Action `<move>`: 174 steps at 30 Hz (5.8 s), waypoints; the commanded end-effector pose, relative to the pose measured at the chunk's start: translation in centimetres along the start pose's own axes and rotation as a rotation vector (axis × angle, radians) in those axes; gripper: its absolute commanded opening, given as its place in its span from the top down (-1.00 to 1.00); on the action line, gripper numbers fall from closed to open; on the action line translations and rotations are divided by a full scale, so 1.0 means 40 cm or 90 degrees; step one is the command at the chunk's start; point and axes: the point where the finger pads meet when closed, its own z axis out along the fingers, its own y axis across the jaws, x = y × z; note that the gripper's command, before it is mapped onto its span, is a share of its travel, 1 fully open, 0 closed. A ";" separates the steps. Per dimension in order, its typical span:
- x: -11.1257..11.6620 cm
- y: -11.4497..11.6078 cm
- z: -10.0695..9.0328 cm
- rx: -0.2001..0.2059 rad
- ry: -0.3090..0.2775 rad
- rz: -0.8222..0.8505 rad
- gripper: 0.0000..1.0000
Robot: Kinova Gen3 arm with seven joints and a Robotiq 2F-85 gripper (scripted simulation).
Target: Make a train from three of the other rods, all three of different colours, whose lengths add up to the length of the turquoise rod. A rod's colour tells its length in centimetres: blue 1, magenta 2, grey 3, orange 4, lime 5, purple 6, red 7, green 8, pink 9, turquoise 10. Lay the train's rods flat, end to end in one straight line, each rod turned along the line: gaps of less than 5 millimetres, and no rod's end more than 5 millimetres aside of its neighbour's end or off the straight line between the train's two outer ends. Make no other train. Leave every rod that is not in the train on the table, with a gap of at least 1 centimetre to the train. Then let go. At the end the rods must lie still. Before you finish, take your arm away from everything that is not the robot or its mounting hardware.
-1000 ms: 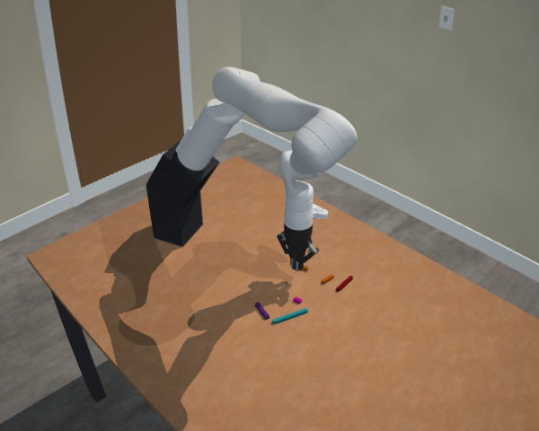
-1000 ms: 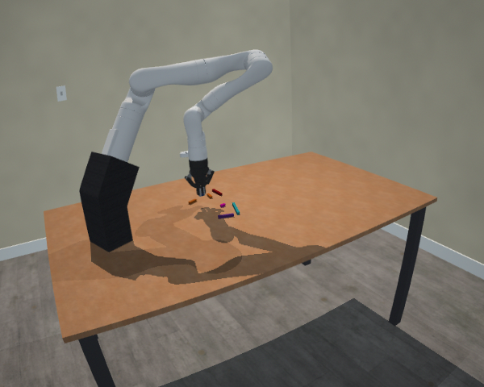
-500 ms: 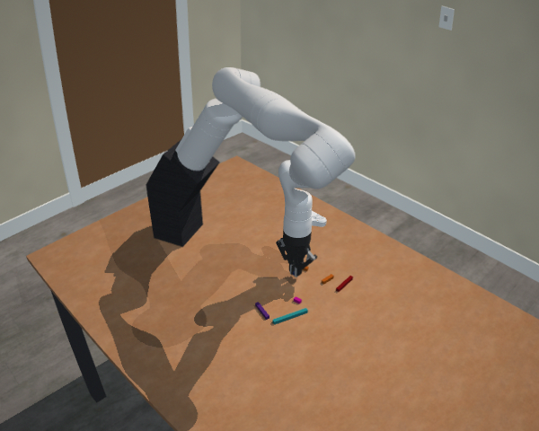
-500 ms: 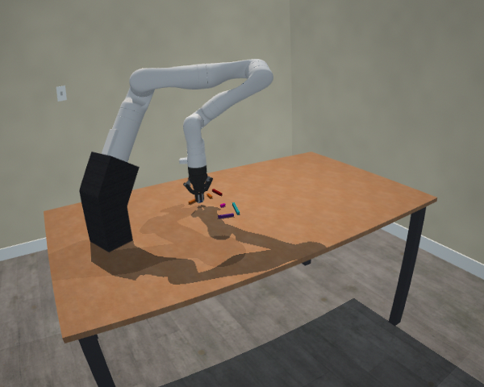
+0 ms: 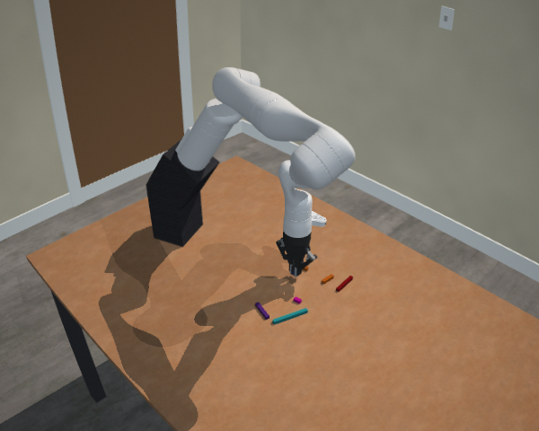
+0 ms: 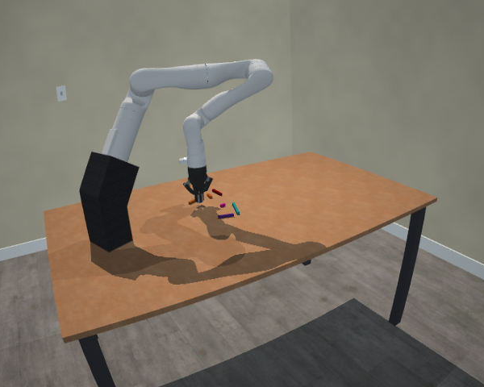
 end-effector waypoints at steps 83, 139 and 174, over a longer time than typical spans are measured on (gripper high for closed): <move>0.001 0.001 0.029 0.000 0.000 0.000 0.91; 0.001 0.001 0.029 0.000 0.000 0.000 0.52; 0.001 0.001 -0.196 0.005 0.000 0.003 0.52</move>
